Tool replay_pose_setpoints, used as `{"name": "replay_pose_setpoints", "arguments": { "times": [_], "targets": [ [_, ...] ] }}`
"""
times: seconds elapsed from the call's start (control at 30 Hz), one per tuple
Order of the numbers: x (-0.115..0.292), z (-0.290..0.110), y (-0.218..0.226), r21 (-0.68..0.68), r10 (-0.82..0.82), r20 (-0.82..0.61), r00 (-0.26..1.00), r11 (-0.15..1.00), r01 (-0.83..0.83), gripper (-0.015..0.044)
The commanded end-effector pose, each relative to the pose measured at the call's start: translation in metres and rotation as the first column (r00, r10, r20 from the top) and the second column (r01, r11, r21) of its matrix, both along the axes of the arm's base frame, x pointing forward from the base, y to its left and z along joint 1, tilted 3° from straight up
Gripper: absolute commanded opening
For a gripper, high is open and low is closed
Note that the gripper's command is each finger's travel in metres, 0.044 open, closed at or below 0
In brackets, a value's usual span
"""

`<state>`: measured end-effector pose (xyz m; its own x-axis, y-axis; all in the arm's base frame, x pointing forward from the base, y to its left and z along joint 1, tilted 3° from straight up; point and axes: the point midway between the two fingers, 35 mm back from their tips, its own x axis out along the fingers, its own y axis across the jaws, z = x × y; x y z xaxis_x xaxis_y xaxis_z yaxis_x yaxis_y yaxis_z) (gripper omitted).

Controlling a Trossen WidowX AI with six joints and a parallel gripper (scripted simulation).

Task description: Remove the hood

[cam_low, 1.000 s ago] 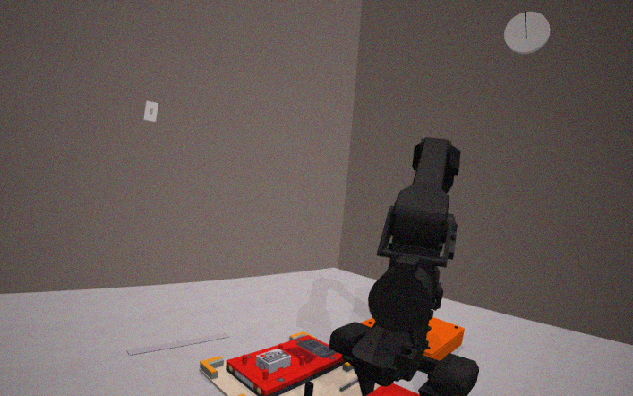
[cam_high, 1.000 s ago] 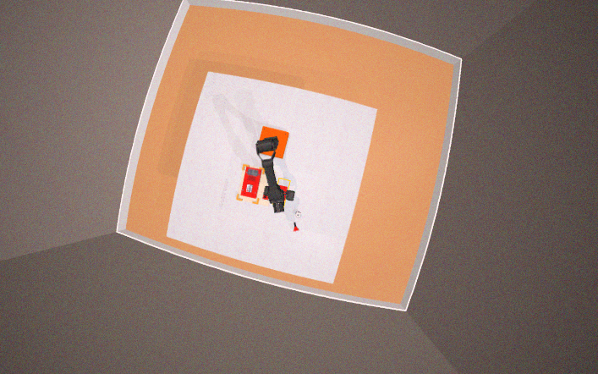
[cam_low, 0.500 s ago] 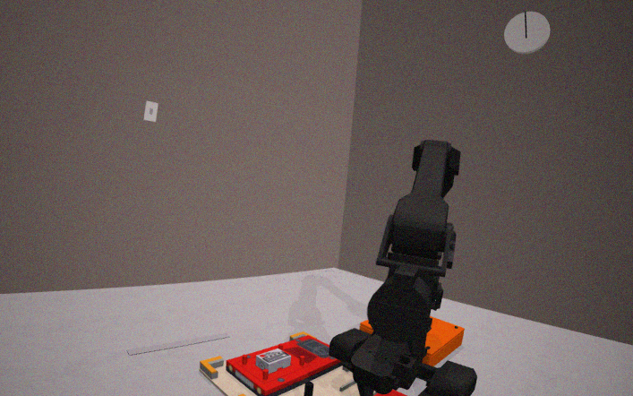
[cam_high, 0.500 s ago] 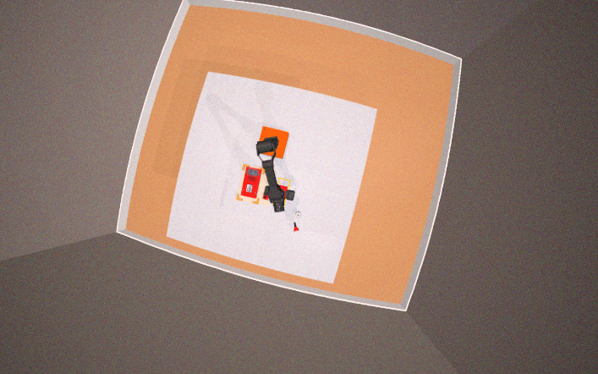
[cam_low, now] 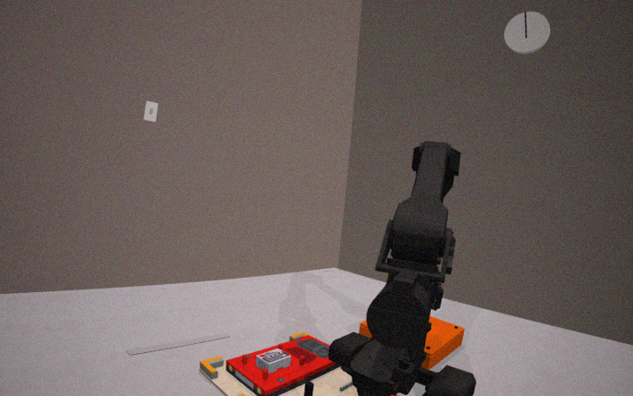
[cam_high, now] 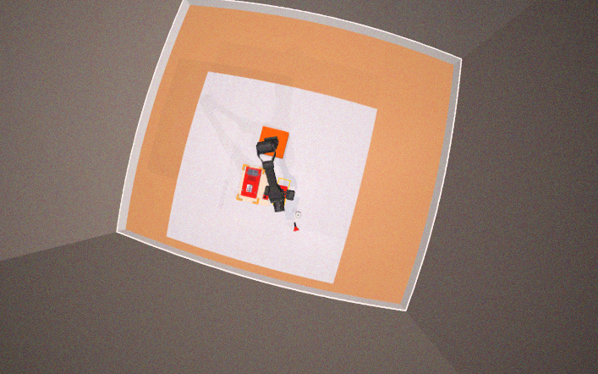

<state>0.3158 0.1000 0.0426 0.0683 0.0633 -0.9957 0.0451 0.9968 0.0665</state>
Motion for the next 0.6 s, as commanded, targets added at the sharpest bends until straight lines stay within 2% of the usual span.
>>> {"name": "replay_pose_setpoints", "arguments": {
  "times": [0.0, 0.57],
  "targets": [
    [0.0006, -0.0020, -0.0004, -0.004, -0.006, 0.002, 1.000, 1.000, 0.006, 0.0000],
    [0.0011, -0.0104, 0.0000, -0.004, -0.006, 0.002, 1.000, 1.000, 0.006, 0.0000]
  ]
}}
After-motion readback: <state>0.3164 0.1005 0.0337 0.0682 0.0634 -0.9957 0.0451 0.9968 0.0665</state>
